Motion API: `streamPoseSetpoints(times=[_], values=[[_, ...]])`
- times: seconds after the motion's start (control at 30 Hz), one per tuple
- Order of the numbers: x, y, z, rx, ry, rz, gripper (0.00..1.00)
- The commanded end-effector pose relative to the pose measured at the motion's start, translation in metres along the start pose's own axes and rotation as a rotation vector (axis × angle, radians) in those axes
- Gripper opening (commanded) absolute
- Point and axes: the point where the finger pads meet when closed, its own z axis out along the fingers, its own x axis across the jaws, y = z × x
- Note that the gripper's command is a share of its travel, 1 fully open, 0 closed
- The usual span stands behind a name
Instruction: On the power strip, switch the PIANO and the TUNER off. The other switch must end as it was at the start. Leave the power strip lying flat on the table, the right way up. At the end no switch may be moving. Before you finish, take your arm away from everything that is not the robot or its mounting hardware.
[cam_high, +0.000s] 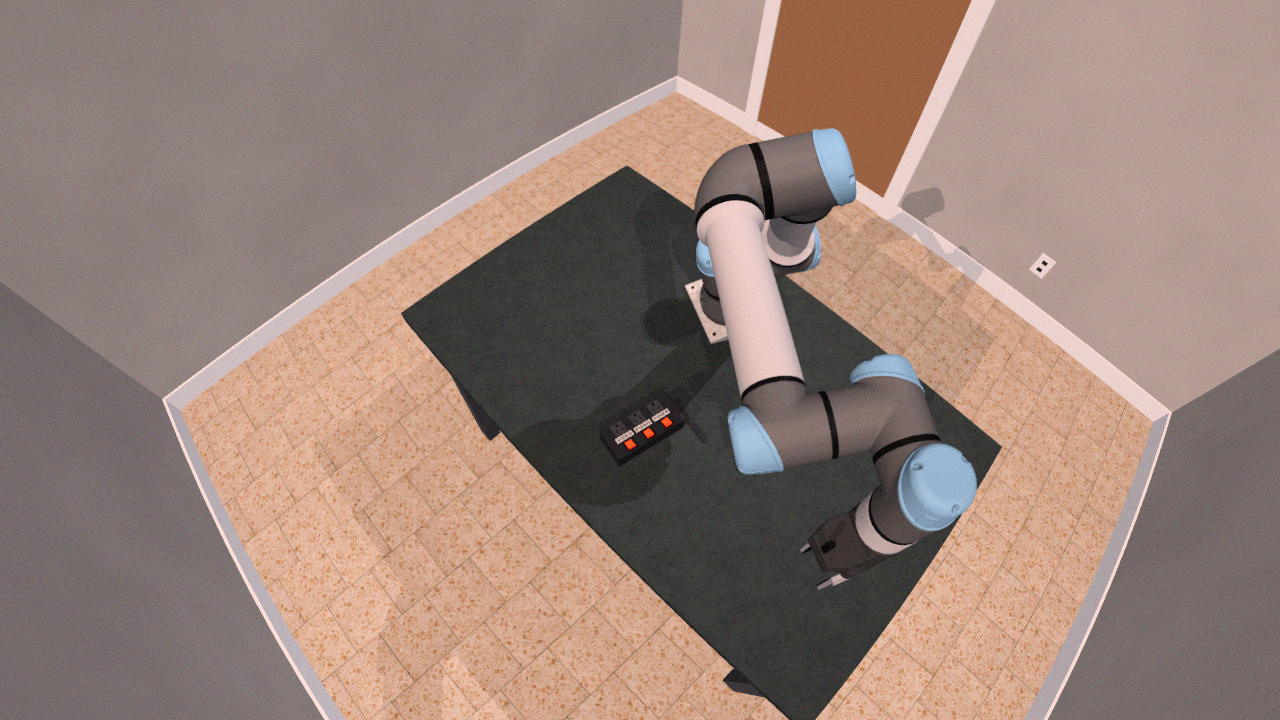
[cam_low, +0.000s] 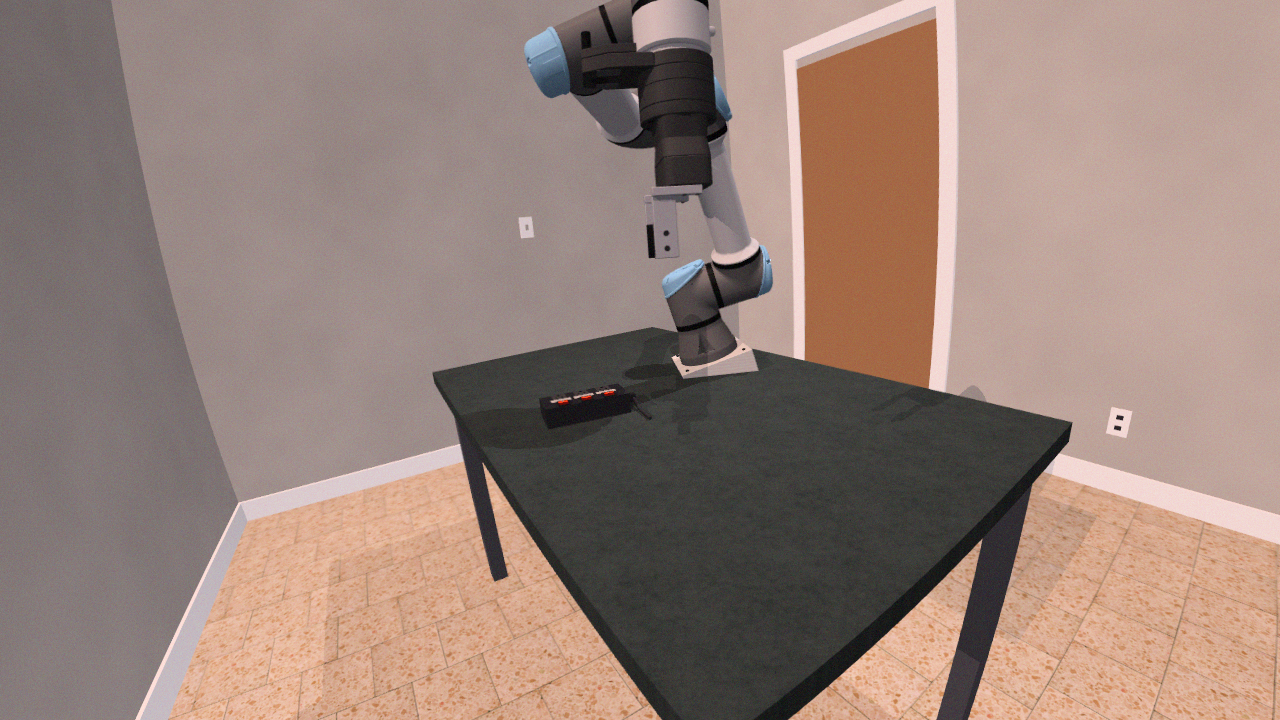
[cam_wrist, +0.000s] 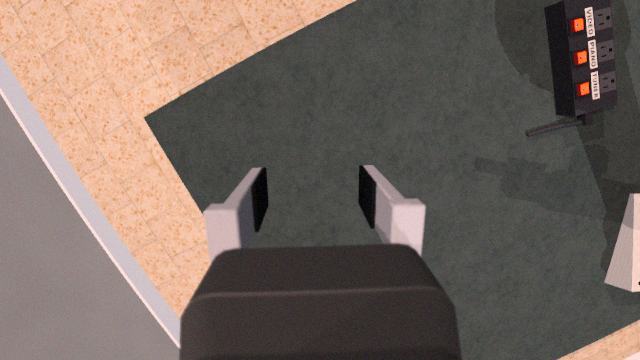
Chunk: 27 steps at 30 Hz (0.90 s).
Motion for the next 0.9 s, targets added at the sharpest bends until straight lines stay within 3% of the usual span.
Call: streamPoseSetpoints(times=[0.0, 0.37, 0.57, 0.8, 0.87], values=[[0.002, -0.003, 0.001, 0.000, -0.001, 0.011, 1.00], [0.024, -0.029, 0.016, -0.004, 0.002, 0.102, 1.00], [0.055, -0.059, 0.036, -0.009, 0.006, 0.221, 1.00], [0.109, -0.097, 0.069, -0.013, 0.013, 0.410, 1.00], [0.109, -0.097, 0.069, -0.013, 0.013, 0.410, 1.00]])
